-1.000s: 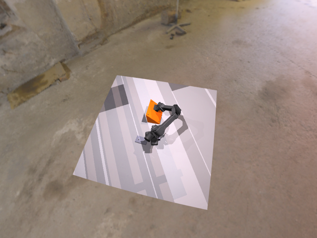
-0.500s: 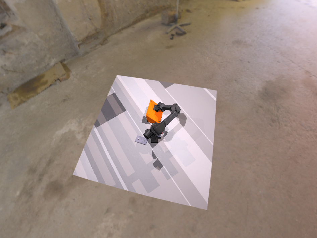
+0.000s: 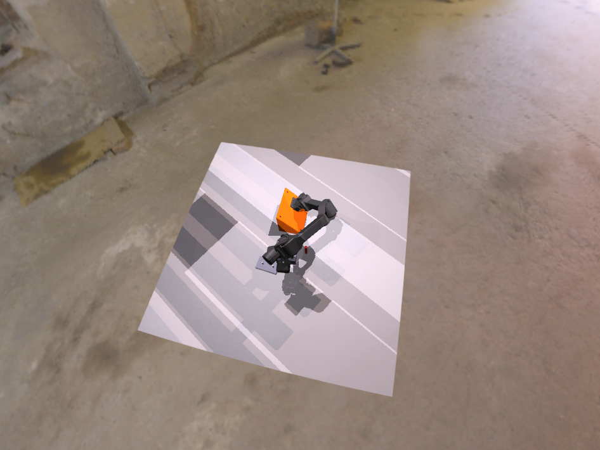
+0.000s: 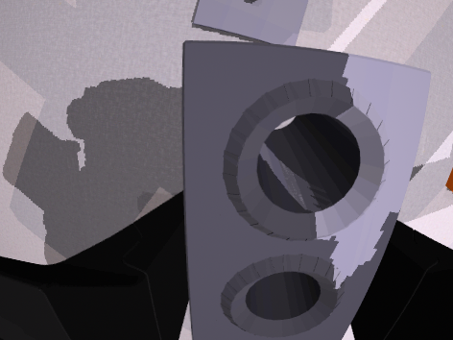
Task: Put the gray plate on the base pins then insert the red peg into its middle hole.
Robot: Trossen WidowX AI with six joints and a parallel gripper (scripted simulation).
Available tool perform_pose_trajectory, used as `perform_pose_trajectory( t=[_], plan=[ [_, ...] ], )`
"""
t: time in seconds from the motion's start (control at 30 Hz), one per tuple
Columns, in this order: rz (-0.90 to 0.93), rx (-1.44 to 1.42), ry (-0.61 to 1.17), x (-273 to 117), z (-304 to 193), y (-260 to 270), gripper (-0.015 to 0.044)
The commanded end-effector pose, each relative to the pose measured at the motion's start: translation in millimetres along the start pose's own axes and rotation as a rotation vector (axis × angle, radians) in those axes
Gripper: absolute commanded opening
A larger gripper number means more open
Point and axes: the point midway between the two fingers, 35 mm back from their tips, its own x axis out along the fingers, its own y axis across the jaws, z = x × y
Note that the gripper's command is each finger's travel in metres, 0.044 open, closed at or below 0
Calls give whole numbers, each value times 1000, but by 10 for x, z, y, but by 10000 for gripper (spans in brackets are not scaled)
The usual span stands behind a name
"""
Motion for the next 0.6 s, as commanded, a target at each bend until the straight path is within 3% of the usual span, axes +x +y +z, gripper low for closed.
perform_pose_trajectory(
  t=[0.0, 0.57],
  plan=[
    [-6, 29, -3, 67, 135, 6, 0],
    [-5, 121, -4, 320, 619, 18, 0]
  ],
)
